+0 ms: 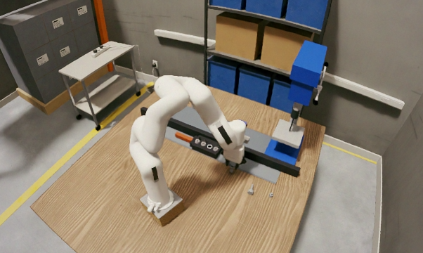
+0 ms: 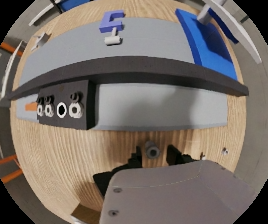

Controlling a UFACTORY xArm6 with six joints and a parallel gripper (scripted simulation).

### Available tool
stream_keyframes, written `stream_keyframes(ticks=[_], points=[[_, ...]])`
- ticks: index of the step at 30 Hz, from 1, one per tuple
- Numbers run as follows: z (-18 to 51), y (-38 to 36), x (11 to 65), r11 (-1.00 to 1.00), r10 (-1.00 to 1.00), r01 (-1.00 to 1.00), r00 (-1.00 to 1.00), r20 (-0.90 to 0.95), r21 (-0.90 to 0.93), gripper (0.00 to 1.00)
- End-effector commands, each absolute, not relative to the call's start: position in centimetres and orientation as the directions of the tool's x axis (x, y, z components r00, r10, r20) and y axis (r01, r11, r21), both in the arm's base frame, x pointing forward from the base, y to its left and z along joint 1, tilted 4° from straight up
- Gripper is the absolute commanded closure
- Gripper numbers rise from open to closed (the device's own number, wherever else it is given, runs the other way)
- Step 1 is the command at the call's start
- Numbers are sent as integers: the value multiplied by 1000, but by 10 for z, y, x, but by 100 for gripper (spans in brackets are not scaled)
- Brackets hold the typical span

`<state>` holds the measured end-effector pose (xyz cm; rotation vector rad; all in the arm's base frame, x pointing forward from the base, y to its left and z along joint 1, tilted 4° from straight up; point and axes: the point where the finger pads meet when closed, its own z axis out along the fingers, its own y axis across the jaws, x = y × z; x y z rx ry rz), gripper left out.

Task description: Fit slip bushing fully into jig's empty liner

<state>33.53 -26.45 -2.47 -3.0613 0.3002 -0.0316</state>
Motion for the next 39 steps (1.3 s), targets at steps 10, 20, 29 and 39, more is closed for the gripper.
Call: stream_keyframes(ticks=[10, 20, 29, 39], points=[[-34, -265, 337, -979, -195, -193, 981, 17, -65, 50], [-37, -265, 337, -979, -195, -193, 981, 17, -65, 50], [-38, -265, 337, -979, -195, -193, 981, 17, -65, 50], [-38, -265, 337, -979, -195, -193, 981, 17, -65, 74]])
